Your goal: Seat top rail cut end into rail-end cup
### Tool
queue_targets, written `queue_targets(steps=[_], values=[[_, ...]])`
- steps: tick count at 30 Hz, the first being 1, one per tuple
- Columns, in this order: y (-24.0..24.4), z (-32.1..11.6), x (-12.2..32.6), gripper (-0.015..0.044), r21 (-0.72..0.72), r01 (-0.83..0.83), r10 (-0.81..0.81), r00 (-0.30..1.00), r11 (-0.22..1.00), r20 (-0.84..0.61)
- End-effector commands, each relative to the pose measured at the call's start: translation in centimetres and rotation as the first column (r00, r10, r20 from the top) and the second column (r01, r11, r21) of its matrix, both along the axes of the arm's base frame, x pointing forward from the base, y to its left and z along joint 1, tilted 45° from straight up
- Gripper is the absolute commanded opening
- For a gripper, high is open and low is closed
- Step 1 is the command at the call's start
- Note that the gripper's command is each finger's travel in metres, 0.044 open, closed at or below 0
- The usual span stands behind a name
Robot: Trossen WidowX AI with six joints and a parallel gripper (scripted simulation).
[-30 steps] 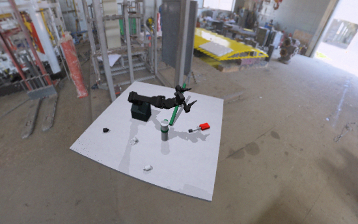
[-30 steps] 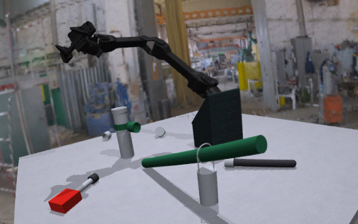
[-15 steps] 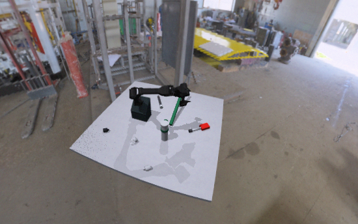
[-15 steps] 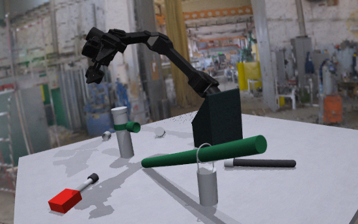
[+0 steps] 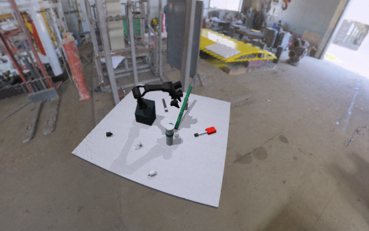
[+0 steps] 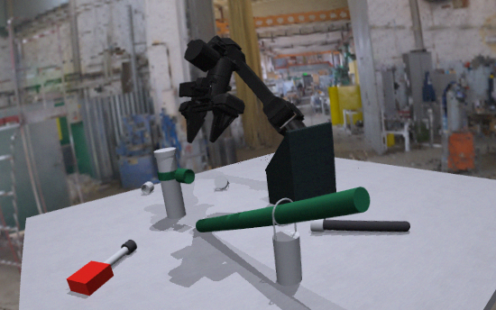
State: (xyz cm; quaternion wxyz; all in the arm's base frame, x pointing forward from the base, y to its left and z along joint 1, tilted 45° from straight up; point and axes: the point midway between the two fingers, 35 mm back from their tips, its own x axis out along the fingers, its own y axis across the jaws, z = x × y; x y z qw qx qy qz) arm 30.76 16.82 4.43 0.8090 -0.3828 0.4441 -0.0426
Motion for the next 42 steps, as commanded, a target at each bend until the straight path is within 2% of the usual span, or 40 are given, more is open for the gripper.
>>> queue_targets(steps=[1, 8, 14, 20, 25, 37, 42], values=[[-0.9, -0.1, -0.6, 0.0440, -0.050, 0.011, -0.010, 1.000, 0.999, 0.023], [-1.7, 0.4, -0.3, 0.0440, -0.072, -0.014, 0.014, 1.000, 0.997, -0.002], [-4.7, 2.8, 0.2, 0.0440, -0.243, -0.274, 0.226, 0.952, 0.931, -0.207], [-8.4, 5.5, 0.2, 0.0440, -0.355, -0.587, 0.407, 0.786, 0.728, -0.465], [-11.4, 7.5, -0.3, 0.0440, -0.371, -0.797, 0.469, 0.588, 0.477, -0.659], [-15.0, 9.8, -1.5, 0.0440, -0.291, -0.951, 0.410, 0.307, 0.103, -0.859], [-15.1, 9.8, -1.5, 0.0440, -0.278, -0.958, 0.399, 0.284, 0.074, -0.872]])
